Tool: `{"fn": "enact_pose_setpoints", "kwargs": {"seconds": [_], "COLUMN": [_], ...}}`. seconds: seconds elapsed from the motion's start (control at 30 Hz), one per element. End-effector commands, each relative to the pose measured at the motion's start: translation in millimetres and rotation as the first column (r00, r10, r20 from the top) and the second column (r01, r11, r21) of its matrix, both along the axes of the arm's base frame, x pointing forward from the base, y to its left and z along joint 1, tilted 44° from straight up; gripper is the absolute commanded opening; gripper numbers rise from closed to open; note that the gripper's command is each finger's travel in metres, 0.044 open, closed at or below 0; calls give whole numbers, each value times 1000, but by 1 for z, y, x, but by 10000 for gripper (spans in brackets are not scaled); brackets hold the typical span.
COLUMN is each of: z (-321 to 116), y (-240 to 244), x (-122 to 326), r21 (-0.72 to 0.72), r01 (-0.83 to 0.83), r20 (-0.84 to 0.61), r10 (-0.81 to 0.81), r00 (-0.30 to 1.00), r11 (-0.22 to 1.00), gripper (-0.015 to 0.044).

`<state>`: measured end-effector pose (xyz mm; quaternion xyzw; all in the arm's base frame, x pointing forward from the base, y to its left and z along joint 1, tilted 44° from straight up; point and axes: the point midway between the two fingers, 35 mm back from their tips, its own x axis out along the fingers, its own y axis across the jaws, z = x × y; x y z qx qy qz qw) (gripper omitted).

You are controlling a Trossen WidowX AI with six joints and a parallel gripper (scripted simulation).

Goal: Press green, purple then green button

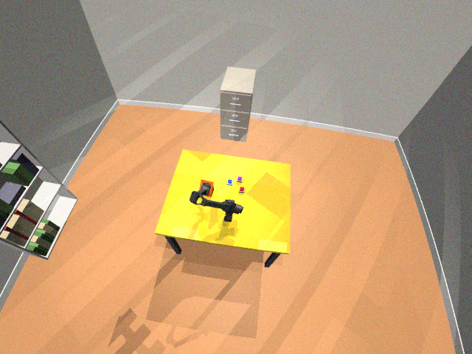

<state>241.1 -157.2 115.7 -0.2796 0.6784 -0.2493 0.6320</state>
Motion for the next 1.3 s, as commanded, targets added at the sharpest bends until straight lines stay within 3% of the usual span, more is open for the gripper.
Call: {"fn": "enact_pose_setpoints", "kwargs": {"seconds": [0.0, 0.13, 0.3, 0.47, 0.67, 0.83, 1.17, 1.27], "z": [17, 19, 59, 56, -1, -61, -194, -203], "y": [15, 17, 56, 65, 138, 209, 331, 336], "x": [3, 4, 5, 12, 61, 75, 28, 22], "r21": [-5, -5, -2, 5, 57, 75, 24, 17], "r01": [-8, -8, -8, -11, -29, -29, -10, -8], "r20": [15, 15, 14, 16, 23, 18, 16, 18], "r10": [8, 8, 8, 11, 27, 28, 10, 8], "r00": [1000, 1000, 1000, 1000, 999, 999, 1000, 1000], "r11": [1000, 1000, 1000, 1000, 998, 997, 1000, 1000], "gripper": [20, 20, 20, 20, 20, 20, 20, 20]}}
